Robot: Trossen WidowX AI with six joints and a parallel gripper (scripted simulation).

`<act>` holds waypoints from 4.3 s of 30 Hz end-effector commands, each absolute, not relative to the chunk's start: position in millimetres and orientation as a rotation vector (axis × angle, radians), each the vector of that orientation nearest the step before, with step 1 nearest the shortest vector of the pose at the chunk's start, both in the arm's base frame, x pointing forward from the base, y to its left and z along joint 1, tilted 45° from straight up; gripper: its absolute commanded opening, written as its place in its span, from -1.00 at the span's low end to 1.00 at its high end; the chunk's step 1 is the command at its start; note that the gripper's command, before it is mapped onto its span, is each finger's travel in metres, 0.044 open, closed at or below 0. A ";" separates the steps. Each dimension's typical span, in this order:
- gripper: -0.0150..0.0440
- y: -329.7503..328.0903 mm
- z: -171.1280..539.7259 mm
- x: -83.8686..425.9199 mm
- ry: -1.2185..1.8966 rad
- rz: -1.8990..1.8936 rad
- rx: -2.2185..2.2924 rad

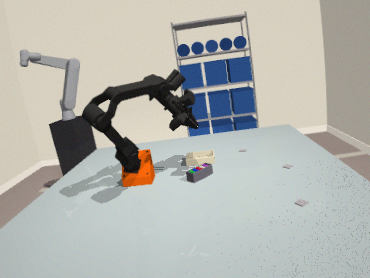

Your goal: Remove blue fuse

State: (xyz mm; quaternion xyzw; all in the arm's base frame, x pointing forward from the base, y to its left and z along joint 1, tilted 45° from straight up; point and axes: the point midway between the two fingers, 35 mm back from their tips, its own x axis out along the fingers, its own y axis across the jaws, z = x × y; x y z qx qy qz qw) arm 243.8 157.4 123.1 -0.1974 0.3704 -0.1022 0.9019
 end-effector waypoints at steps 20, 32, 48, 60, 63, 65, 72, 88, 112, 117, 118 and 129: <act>-0.27 55.6 55.4 259.9 1.062 -0.922 -0.076; -0.27 48.8 48.2 261.6 1.062 -0.922 -0.076; -0.27 37.7 37.4 263.2 1.061 -0.922 -0.077; -0.27 33.7 33.8 263.4 1.061 -0.923 -0.077; -0.27 33.7 33.8 263.4 1.061 -0.923 -0.077; -0.27 33.7 33.8 263.4 1.061 -0.923 -0.077; -0.27 30.9 31.0 264.1 1.061 -0.923 -0.077; -0.27 26.8 26.8 265.0 1.060 -0.923 -0.077; -0.49 30.5 29.7 265.1 1.062 -0.923 -0.068; -0.49 32.3 31.4 264.8 1.062 -0.923 -0.068; -0.49 32.6 31.7 264.7 1.062 -0.923 -0.068; -0.49 36.4 35.4 263.9 1.062 -0.922 -0.069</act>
